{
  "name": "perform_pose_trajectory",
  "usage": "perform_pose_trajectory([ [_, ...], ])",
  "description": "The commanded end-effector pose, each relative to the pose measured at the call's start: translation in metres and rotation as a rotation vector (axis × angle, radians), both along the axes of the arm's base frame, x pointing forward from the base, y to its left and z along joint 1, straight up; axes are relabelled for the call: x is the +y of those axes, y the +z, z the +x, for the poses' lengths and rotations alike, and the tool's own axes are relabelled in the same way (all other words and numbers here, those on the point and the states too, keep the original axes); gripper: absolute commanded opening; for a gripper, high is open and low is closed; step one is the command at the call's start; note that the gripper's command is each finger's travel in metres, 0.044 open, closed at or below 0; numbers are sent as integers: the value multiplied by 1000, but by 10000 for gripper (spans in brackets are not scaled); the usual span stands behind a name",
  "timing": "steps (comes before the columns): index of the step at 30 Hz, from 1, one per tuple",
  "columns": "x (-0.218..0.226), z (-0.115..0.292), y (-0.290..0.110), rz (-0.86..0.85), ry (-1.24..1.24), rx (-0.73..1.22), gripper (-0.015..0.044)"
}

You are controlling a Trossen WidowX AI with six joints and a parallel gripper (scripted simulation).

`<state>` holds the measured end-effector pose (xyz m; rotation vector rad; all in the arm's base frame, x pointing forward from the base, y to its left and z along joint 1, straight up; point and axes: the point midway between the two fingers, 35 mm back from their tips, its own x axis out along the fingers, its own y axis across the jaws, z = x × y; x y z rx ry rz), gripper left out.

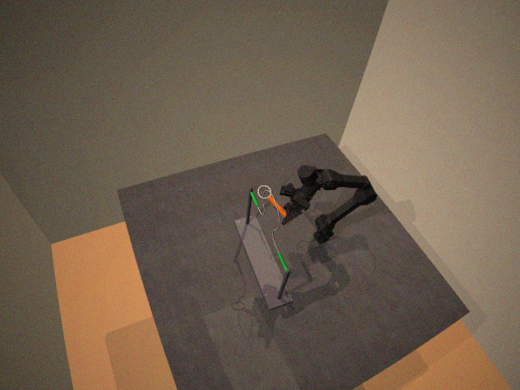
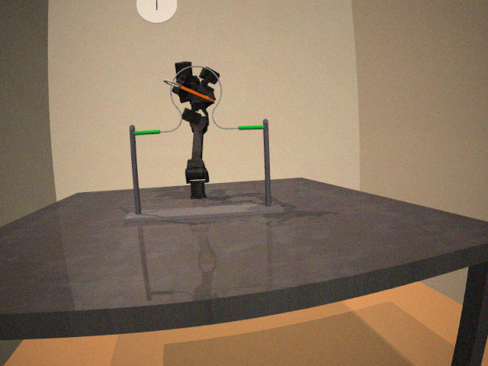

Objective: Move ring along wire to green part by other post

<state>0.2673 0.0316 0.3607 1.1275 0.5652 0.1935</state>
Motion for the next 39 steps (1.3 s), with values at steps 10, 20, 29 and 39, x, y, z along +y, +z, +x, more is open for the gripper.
perform_pose_trajectory([
  [10,-3,0,-4,-168,-3,6,-150],
  [20,-6,0,-8,-311,-6,18,-150],
  [29,-9,-1,-12,-430,-9,27,-150],
  [39,-13,-1,-15,-562,-12,38,-150],
])
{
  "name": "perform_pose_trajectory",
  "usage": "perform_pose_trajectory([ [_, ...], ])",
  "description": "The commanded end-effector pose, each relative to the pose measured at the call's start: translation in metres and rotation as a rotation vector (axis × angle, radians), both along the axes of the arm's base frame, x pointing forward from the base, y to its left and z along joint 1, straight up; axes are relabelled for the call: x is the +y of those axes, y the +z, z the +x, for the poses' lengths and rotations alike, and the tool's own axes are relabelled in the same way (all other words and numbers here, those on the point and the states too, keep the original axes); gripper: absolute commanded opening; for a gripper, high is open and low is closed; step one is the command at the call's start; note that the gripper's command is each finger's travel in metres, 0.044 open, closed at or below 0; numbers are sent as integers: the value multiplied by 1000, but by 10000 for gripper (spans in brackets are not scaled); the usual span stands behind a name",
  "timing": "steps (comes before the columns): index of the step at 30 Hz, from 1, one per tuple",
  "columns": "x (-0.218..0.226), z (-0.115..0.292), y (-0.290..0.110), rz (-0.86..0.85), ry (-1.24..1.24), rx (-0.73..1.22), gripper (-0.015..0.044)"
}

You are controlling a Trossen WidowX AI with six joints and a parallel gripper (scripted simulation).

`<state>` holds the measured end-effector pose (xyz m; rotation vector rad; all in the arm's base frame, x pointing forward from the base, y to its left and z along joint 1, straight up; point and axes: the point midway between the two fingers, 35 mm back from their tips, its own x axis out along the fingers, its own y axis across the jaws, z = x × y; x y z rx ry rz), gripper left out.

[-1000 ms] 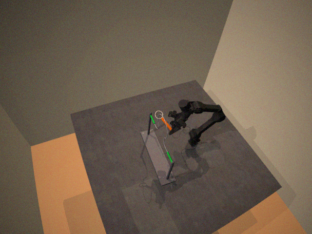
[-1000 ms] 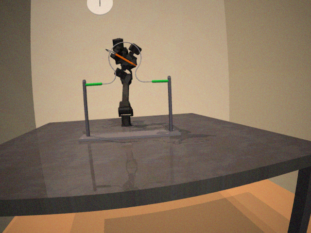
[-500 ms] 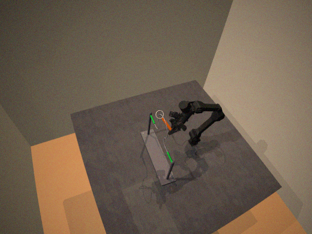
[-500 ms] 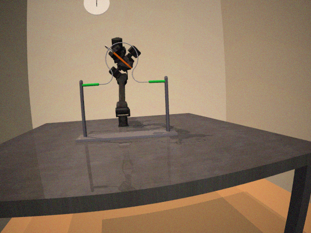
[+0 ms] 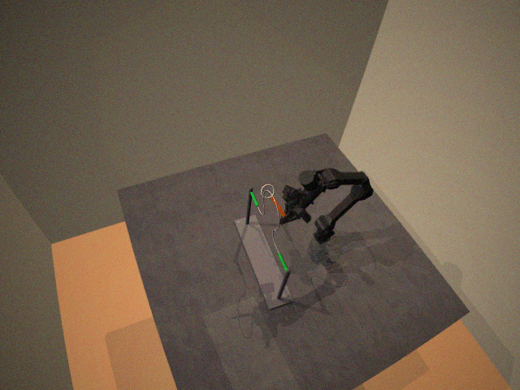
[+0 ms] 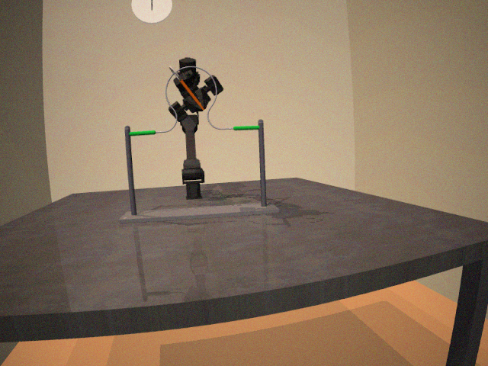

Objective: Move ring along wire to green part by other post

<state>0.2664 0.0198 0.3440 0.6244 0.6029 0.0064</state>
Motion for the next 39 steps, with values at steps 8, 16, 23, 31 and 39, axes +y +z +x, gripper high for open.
perform_pose_trajectory([
  [8,-5,0,-1,-141,-2,3,-150],
  [16,-8,-1,-3,-246,-4,11,-150],
  [23,-12,-1,-4,-338,-5,17,-150],
  [31,-16,-1,-6,-443,-7,24,-150],
  [39,-20,-2,-6,-548,-9,31,-150],
])
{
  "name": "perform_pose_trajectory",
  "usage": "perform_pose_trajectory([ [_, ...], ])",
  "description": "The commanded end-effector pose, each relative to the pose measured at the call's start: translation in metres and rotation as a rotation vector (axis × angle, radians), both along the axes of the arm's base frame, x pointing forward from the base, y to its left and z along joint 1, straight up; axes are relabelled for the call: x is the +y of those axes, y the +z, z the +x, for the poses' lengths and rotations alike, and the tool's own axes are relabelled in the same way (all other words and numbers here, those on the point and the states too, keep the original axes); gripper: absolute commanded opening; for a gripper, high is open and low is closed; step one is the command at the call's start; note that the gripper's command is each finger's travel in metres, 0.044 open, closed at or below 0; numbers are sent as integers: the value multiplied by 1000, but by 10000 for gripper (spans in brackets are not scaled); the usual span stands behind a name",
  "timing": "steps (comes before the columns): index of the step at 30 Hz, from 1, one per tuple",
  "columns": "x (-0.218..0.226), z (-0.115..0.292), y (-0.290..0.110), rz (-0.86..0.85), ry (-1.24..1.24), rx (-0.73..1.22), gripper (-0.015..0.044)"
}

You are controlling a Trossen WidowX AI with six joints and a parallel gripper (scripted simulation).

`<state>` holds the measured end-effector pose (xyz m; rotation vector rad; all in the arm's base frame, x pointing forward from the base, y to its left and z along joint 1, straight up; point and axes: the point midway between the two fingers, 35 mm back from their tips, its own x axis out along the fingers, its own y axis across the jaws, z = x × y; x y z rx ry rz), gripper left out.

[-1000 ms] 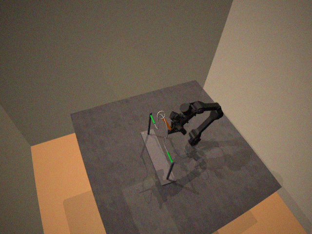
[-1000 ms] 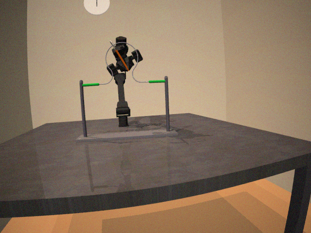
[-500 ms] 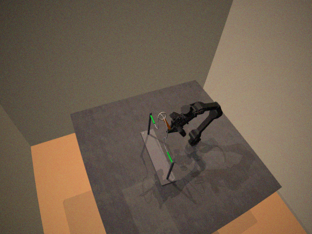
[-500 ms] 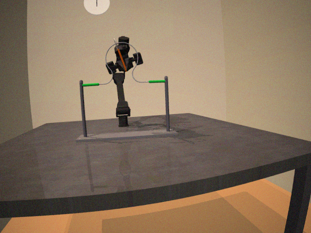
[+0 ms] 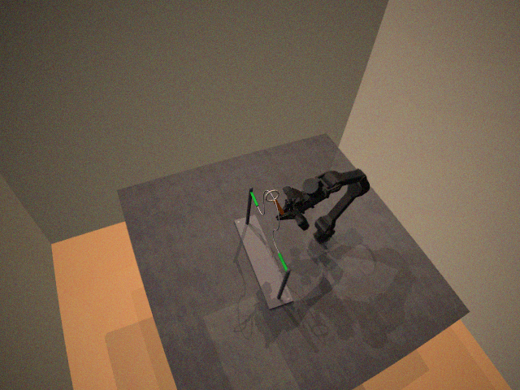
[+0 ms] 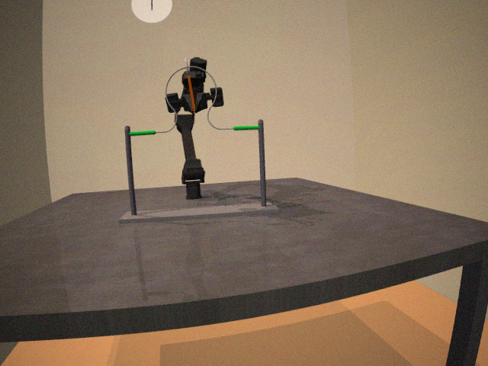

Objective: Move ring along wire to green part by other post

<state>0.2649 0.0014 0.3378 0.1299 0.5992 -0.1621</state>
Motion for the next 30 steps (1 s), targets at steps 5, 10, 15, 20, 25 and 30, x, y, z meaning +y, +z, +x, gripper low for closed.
perform_pose_trajectory([
  [5,-4,0,-1,-100,0,7,-150],
  [10,-7,-1,-1,-166,-1,11,-150],
  [15,-9,-1,-1,-231,-2,15,-150],
  [20,-12,-1,0,-297,-3,19,-150],
  [25,-15,-1,0,-362,-4,22,-150],
  [30,-17,-2,1,-425,-5,26,-150],
])
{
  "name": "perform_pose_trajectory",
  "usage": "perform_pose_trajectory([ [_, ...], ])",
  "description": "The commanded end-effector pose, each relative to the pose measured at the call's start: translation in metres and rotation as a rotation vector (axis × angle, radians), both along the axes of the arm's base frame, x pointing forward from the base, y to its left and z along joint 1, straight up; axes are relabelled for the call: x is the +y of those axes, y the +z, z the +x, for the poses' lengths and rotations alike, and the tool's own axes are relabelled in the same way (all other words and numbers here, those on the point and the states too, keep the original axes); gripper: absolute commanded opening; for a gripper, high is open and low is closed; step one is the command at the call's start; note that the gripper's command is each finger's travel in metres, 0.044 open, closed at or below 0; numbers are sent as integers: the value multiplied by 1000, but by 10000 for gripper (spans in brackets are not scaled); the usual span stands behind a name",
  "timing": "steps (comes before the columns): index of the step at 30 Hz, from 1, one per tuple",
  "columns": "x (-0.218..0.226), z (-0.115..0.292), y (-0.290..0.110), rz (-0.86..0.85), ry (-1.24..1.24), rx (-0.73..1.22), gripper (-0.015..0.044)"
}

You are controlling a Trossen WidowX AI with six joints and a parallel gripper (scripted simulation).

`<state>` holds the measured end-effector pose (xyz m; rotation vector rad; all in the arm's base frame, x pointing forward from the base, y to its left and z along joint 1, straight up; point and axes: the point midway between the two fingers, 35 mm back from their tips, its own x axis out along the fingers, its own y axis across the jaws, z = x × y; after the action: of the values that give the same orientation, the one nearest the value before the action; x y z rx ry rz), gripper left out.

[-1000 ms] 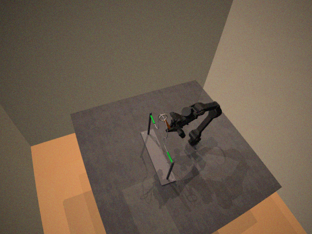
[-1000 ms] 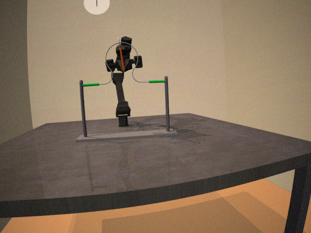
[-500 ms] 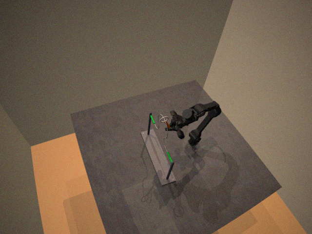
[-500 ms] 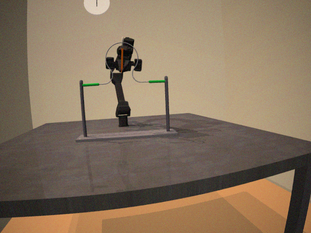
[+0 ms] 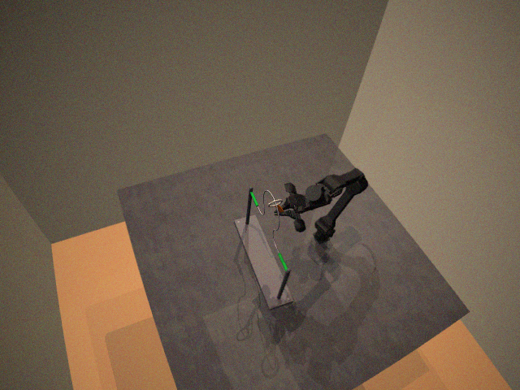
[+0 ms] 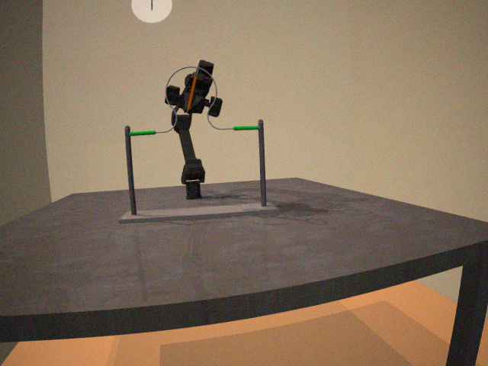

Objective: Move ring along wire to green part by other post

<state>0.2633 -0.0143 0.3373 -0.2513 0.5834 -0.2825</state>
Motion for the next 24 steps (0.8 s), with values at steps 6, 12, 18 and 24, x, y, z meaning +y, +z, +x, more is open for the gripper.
perform_pose_trajectory([
  [6,-4,0,2,-108,-1,3,-150],
  [12,-7,-1,3,-185,-1,7,-150],
  [18,-10,-1,5,-262,-1,12,-150],
  [24,-13,-1,6,-339,-2,17,-150],
])
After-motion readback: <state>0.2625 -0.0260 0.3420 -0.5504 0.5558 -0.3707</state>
